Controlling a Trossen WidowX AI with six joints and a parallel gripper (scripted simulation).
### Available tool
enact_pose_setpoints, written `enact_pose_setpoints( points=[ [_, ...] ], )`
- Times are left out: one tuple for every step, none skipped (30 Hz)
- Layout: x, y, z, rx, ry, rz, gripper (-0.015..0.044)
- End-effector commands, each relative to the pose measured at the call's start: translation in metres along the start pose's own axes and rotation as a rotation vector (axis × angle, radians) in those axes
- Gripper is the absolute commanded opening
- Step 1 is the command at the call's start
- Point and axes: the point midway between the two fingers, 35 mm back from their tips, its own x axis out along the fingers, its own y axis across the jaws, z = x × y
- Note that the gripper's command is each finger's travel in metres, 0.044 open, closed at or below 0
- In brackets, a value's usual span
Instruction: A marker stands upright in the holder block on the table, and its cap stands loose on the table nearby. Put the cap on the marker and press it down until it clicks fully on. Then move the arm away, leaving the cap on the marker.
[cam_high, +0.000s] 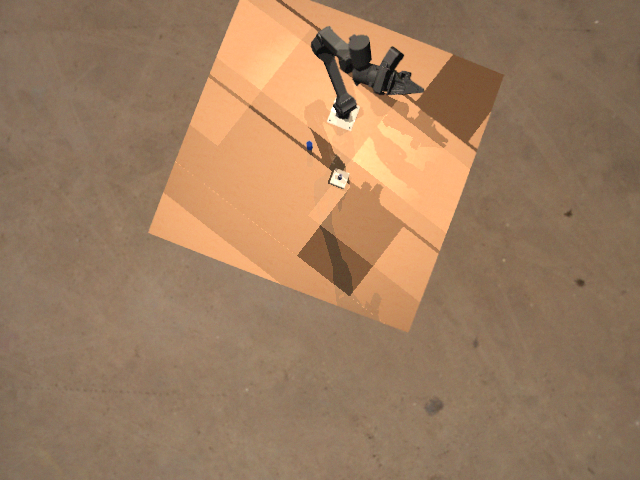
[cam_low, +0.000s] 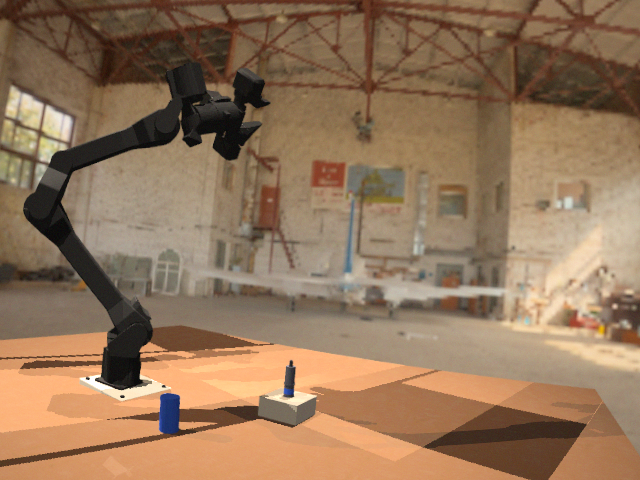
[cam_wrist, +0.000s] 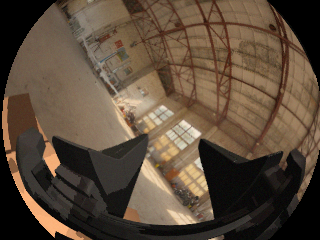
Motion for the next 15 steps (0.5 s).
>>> enact_pose_setpoints(
  points=[
    [0.004,0.008,-0.070,-0.051,0.257,0.028,0.0243],
    [0.002,0.009,-0.087,-0.059,0.322,0.035,0.0243],
    [-0.001,0.010,-0.104,-0.066,0.386,0.043,0.0243],
    [-0.006,0.011,-0.121,-0.073,0.450,0.051,0.0243],
    [-0.011,0.012,-0.138,-0.077,0.513,0.060,0.0243],
    [-0.017,0.013,-0.154,-0.081,0.577,0.070,0.0243],
    [-0.025,0.014,-0.170,-0.083,0.640,0.080,0.0243],
    [-0.033,0.015,-0.185,-0.083,0.702,0.090,0.0243],
    [-0.042,0.015,-0.200,-0.083,0.764,0.101,0.0243],
    [-0.052,0.016,-0.214,-0.080,0.826,0.113,0.0243],
    [-0.062,0.018,-0.228,-0.081,0.886,0.129,0.0243],
    [-0.074,0.019,-0.241,-0.080,0.946,0.147,0.0243],
    [-0.086,0.021,-0.253,-0.078,1.006,0.165,0.0243],
    [-0.098,0.022,-0.264,-0.073,1.064,0.185,0.0243],
    [-0.111,0.024,-0.275,-0.067,1.121,0.206,0.0243]
  ],
)
